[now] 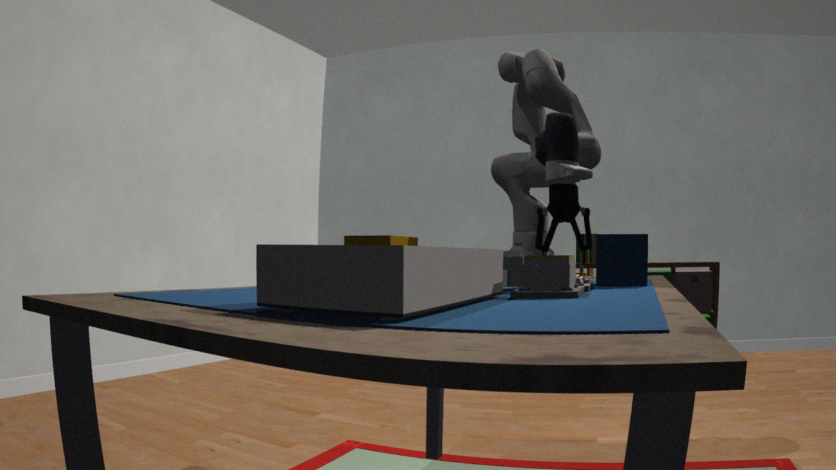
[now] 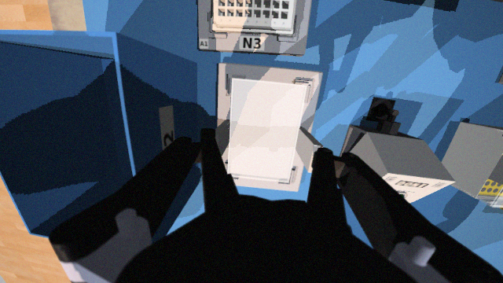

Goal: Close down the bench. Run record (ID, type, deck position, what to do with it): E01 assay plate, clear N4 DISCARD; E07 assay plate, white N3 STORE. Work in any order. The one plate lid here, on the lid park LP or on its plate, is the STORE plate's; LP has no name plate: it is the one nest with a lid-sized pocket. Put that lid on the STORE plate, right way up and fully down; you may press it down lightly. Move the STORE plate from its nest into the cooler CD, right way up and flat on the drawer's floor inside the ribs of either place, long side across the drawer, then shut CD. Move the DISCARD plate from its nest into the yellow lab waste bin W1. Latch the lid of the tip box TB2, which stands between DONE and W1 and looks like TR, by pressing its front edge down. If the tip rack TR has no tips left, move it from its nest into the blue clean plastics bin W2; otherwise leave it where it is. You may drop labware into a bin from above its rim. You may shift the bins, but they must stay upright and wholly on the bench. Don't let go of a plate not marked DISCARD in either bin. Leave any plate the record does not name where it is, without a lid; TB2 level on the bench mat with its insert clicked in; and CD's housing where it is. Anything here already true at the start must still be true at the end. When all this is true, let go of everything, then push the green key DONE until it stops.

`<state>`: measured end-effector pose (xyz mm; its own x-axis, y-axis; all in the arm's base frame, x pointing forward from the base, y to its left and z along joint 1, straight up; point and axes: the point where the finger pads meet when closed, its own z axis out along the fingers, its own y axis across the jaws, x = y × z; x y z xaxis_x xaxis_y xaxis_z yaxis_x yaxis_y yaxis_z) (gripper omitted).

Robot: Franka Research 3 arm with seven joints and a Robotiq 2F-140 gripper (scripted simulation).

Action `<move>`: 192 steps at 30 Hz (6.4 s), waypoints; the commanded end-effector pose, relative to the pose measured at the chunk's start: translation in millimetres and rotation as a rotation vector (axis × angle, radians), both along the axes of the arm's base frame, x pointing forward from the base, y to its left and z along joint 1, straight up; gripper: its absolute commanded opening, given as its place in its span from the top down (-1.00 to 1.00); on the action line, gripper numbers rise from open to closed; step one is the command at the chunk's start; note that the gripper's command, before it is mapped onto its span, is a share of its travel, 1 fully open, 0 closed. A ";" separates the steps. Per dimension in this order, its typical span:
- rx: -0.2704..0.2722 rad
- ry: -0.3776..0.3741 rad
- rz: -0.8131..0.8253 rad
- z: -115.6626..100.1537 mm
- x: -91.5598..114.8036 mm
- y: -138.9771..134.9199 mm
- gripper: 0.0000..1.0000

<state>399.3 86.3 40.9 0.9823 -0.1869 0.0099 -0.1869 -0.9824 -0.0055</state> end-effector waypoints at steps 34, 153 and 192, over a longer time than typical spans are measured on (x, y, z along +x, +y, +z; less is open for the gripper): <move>0.000 0.003 0.001 18.3 -1.6 -0.5 1.00; 0.000 0.003 0.001 124.3 -2.4 -0.9 1.00; -0.001 0.003 0.028 124.6 45.5 -2.8 1.00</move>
<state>436.8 84.9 165.0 0.9876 -0.1570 0.0016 -0.1570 -0.9876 -0.0076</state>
